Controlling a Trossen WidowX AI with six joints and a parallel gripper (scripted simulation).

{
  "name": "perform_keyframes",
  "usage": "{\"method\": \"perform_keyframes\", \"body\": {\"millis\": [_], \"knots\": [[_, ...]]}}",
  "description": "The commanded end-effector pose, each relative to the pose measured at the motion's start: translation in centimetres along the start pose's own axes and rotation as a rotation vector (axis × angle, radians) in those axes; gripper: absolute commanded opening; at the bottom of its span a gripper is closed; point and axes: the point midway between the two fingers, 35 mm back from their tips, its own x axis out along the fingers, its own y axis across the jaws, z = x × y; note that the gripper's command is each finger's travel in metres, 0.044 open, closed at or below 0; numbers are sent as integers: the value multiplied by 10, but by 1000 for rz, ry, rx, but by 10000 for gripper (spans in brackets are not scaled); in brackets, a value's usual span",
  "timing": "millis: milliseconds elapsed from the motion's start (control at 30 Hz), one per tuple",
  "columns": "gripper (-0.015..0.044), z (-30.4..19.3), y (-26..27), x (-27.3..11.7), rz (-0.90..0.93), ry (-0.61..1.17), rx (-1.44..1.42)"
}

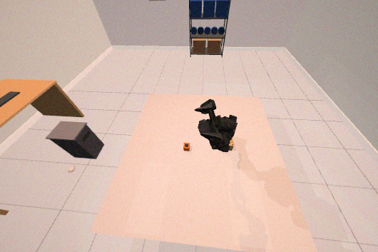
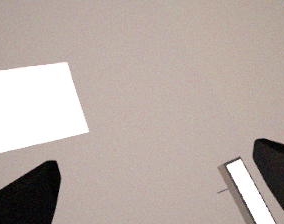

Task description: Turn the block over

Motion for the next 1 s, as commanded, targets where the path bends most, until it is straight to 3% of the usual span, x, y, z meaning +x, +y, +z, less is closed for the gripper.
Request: {"method": "perform_keyframes", "body": {"millis": [0,200,500,733,967], "knots": [[440,-49,36,-23,41,96,102],[440,-115,96,-62,95,290,408],[440,-153,214,-127,220,538,909],[440,-135,305,-165,310,682,1278],[440,-81,379,-188,438,781,1620]]}}
